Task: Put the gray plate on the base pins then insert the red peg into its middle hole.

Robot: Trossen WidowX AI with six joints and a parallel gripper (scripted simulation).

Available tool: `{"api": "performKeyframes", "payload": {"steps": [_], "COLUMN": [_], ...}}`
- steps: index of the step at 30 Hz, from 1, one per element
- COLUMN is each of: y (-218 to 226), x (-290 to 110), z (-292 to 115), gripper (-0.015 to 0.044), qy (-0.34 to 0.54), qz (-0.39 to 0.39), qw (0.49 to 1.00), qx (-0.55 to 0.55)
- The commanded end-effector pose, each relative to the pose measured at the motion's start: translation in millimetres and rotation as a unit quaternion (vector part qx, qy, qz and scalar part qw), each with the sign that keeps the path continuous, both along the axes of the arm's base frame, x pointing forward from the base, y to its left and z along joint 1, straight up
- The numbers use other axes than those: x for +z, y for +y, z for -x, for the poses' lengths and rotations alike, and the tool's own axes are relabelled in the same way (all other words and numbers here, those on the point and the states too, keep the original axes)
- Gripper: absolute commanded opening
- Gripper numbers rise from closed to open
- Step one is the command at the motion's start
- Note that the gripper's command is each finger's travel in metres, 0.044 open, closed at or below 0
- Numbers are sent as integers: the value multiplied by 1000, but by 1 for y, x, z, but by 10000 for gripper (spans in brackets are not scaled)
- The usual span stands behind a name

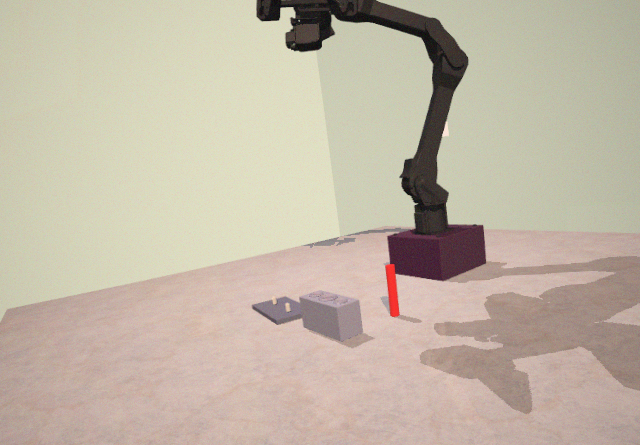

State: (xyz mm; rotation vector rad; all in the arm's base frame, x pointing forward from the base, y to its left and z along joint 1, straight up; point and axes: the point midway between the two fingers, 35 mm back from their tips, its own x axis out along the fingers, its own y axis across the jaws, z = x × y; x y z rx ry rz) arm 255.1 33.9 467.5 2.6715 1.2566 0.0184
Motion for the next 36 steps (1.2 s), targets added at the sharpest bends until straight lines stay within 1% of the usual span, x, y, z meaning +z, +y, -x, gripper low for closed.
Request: {"api": "performKeyframes", "payload": {"steps": [1, 2, 4, 7, 13, 18, 21, 23, 28, 29, 30, 36], "y": [0, 0, -1, -1, 15, 40, 56, 67, 85, 87, 87, 85], "x": [0, -1, -7, -32, -117, -198, -247, -281, -352, -358, -360, -363], "z": [0, -1, -9, -36, -91, -113, -114, -109, -86, -83, -82, -76], "gripper": [426, 440, 440, 440, 440, 440, 440, 440, 440, 440, 440, 440], "qy": [0, 1, 8, 35, 119, 188, 219, 236, 247, 246, 245, 245], "qz": [0, 1, 6, 31, 142, 276, 368, 440, 611, 627, 632, 632], "qw": [1000, 1000, 1000, 999, 982, 943, 902, 863, 726, 709, 703, 703], "qx": [0, -1, -6, -21, -30, 6, 45, 83, 197, 210, 215, 215]}}
